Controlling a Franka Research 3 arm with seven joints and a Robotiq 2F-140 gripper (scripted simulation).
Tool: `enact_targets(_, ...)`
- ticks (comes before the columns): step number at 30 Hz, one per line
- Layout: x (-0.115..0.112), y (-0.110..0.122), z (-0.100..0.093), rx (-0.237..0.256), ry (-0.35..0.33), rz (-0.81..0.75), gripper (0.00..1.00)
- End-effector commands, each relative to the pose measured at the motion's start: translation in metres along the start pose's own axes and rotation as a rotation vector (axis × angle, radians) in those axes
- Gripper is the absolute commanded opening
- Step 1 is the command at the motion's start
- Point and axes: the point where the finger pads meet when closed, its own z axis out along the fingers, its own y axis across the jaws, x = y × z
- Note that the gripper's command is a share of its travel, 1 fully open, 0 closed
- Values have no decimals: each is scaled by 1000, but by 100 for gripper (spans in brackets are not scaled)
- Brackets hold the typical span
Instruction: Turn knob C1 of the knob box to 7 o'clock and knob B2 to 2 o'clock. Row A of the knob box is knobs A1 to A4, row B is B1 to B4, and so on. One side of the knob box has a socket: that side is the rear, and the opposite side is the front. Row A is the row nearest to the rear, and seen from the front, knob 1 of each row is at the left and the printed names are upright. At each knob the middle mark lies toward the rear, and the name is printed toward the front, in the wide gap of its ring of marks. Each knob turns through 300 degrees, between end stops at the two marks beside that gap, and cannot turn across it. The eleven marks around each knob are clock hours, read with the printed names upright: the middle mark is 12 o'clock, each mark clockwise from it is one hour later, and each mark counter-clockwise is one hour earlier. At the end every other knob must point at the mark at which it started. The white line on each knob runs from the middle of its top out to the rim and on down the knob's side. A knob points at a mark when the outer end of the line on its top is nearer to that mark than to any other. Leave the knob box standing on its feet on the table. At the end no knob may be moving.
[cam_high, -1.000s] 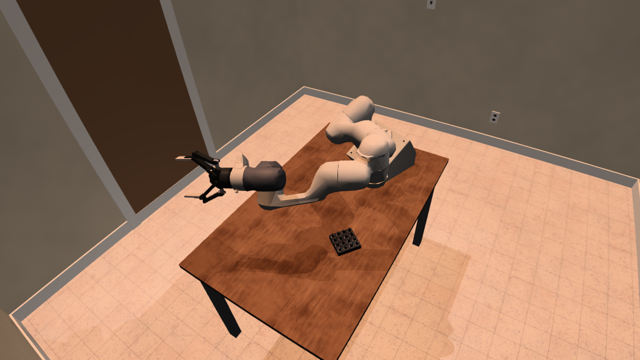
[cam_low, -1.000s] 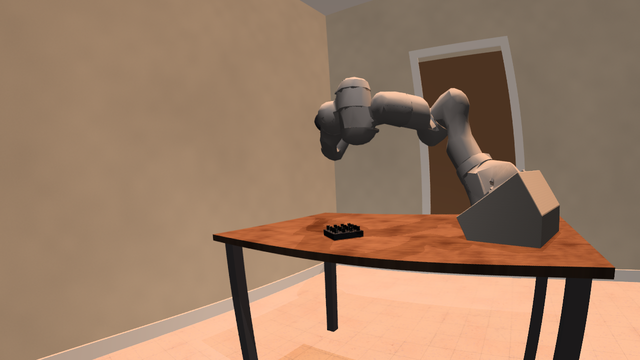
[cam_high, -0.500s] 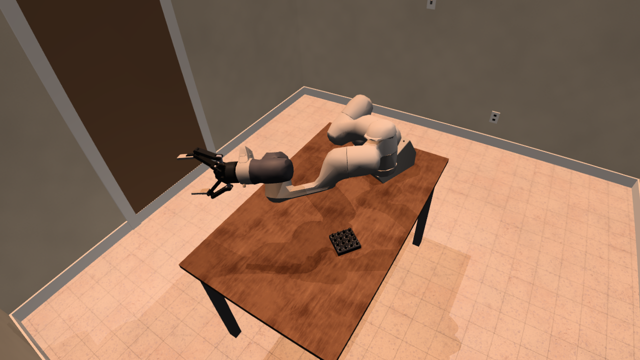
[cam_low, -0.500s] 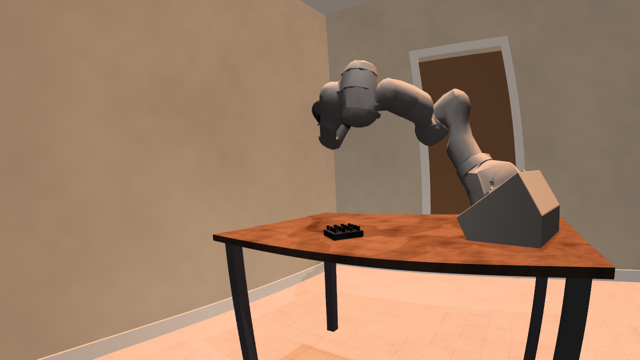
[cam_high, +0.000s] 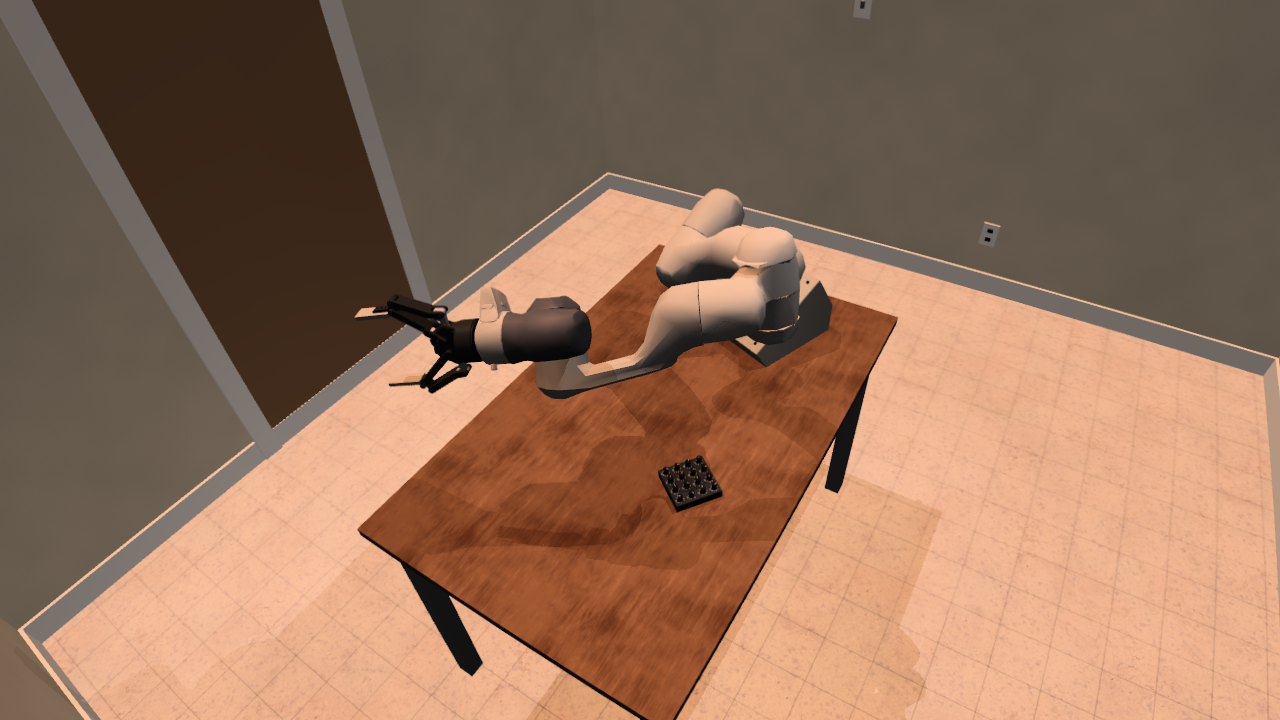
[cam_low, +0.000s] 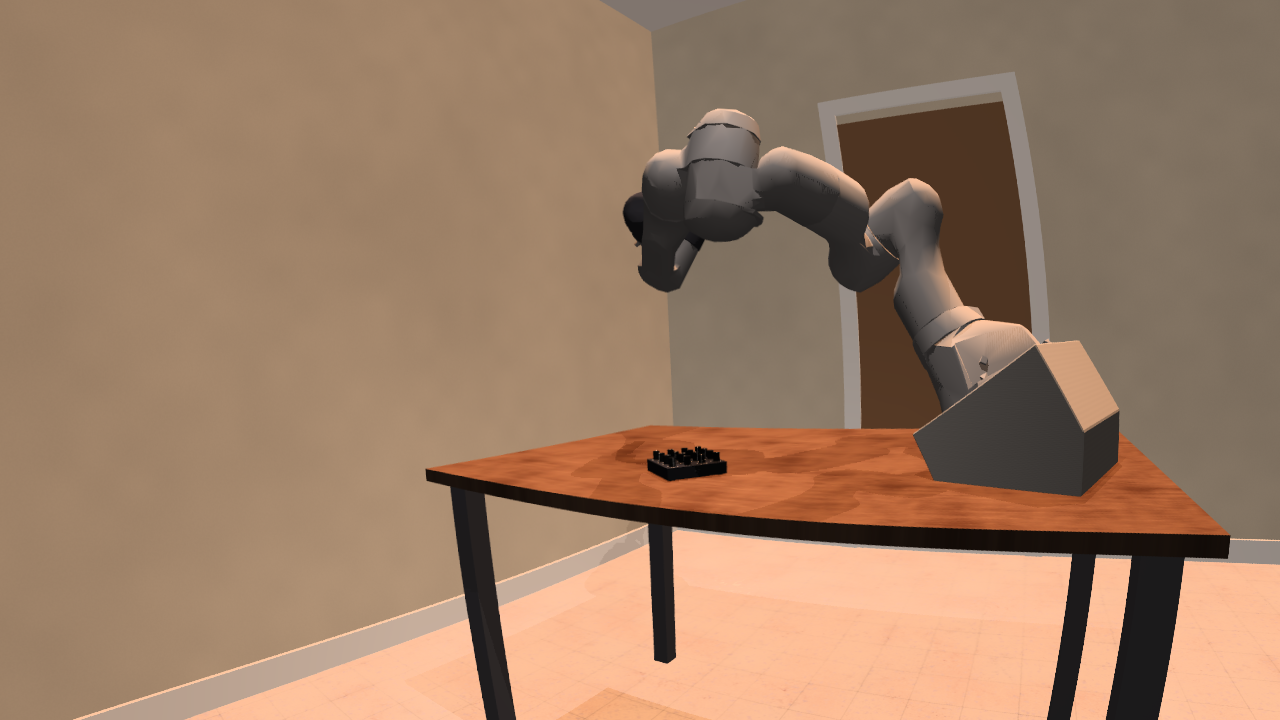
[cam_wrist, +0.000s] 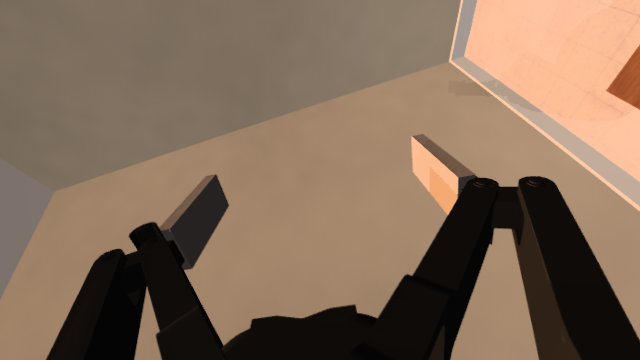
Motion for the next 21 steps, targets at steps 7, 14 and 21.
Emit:
enact_targets(7, 0, -5, -9, -22, -3, -68, 100)
enact_targets(14, 0, -5, -9, -22, -3, -68, 100)
enact_targets(21, 0, -5, -9, -22, -3, -68, 100)
